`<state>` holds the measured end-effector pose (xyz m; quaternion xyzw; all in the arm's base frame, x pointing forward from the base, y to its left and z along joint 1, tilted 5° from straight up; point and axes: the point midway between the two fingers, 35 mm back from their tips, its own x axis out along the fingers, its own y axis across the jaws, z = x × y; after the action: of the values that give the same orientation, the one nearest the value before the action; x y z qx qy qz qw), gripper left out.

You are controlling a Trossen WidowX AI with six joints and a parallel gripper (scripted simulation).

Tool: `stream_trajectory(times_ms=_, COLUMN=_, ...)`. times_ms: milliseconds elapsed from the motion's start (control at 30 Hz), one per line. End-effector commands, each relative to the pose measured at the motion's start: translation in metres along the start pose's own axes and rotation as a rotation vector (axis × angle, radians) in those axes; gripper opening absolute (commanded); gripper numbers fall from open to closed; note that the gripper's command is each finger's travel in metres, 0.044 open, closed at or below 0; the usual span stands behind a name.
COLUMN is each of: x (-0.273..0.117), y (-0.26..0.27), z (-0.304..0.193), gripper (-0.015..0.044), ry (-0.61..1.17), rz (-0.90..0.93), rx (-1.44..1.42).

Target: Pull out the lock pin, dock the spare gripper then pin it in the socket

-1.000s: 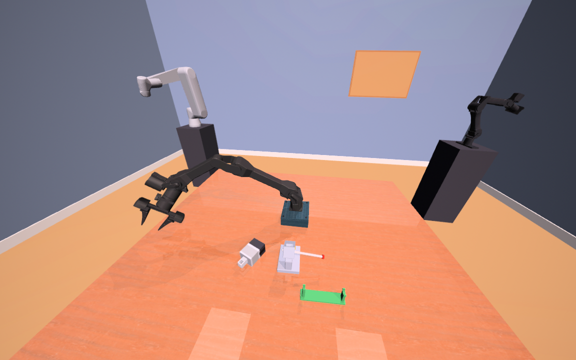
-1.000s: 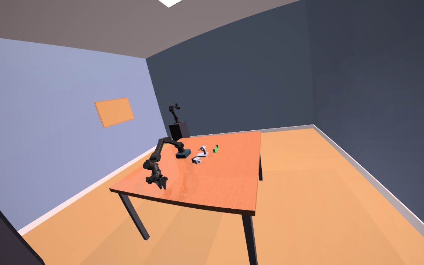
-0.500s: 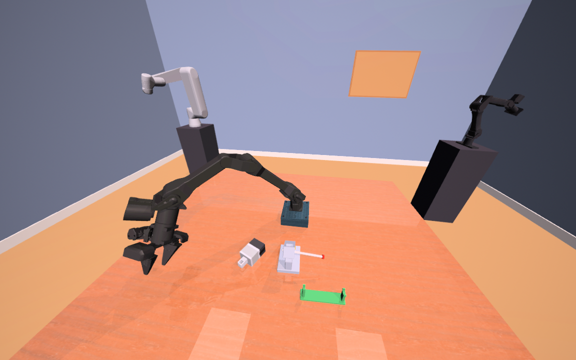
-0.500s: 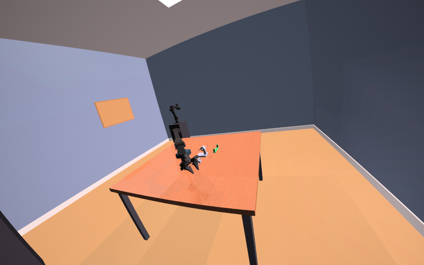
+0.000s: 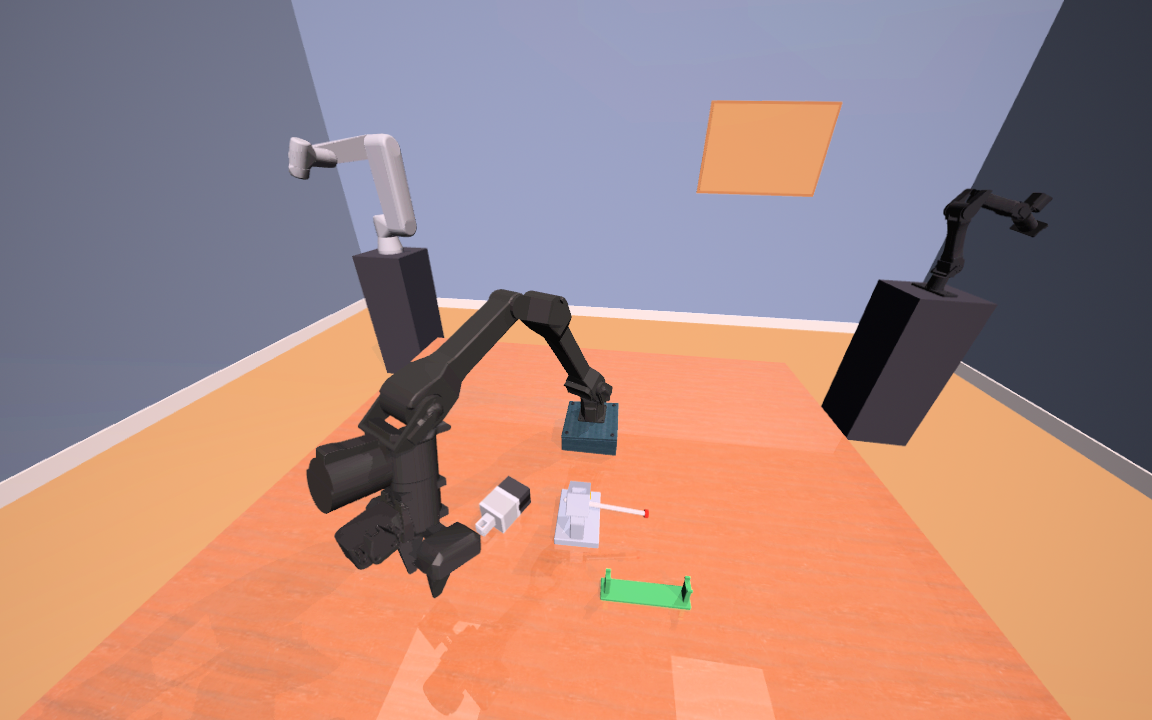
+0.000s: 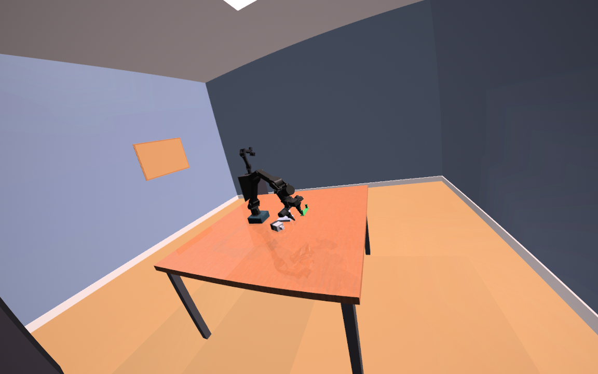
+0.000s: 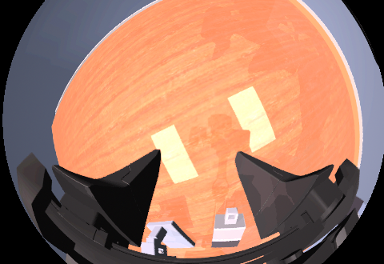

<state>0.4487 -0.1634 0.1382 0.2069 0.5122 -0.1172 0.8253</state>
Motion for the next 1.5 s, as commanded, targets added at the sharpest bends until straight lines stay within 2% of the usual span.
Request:
stream_trajectory(times_ms=0, x=-0.009, y=0.043, z=-0.03, gripper=0.03, ry=0.064, rz=0.0, rx=-0.262)
stream_trajectory(times_ms=400, x=-0.046, y=0.142, z=-0.141, gripper=0.03, ry=0.249, rz=0.061, rx=-1.131)
stream_trajectory(times_ms=833, x=-0.103, y=0.175, z=-0.261, gripper=0.03, ry=0.418, rz=0.181, rx=-2.091)
stream_trajectory(times_ms=1133, x=-0.104, y=0.175, z=-0.268, gripper=0.03, ry=0.428, rz=0.19, rx=-2.15)
stream_trajectory(times_ms=1367, x=-0.046, y=0.167, z=-0.286, gripper=0.03, ry=0.43, rz=0.198, rx=-2.144)
stream_trajectory(times_ms=1467, x=-0.039, y=0.165, z=-0.288, gripper=0.03, ry=0.43, rz=0.198, rx=-2.143)
